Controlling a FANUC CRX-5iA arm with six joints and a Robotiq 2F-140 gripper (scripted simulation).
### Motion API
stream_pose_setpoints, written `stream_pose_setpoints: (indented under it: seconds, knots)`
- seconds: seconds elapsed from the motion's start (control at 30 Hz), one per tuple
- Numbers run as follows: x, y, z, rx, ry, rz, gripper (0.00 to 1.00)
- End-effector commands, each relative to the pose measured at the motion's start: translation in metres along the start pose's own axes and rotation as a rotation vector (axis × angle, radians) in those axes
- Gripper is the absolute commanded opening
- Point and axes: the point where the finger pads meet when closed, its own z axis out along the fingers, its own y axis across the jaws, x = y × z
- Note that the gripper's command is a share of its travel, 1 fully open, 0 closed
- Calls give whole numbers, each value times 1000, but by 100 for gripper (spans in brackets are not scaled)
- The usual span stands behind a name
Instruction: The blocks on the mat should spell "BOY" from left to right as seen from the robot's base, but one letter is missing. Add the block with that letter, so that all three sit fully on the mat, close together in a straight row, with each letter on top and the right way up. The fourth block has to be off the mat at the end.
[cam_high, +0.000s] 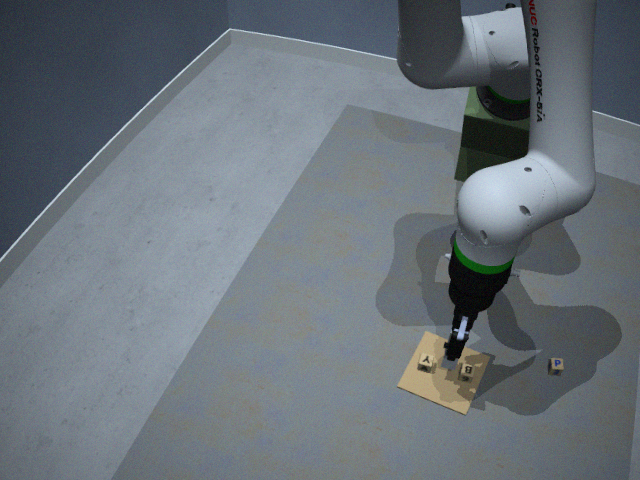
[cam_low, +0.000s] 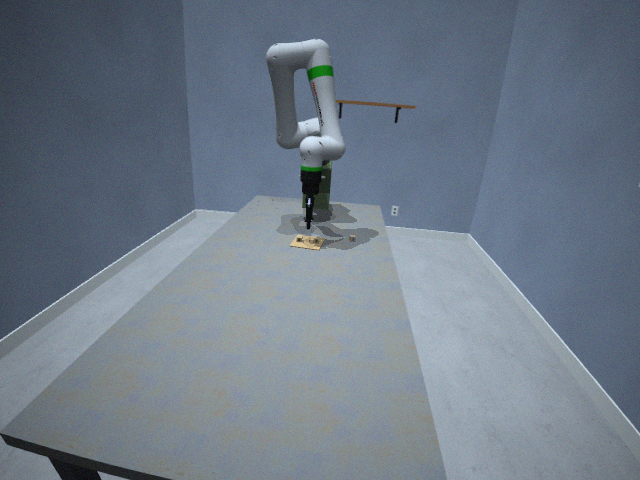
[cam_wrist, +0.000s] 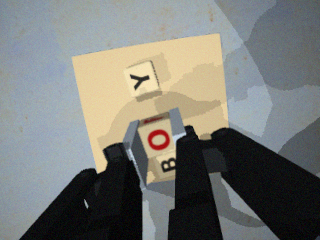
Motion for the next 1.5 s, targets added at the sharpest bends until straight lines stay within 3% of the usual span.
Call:
stream_pose_setpoints:
  seconds: [0.0,0.23,1.47]
  knots:
    - [1,-2,22,6,5,1,13]
    - [1,-3,33,6,5,1,13]
    - [1,-3,35,6,5,1,13]
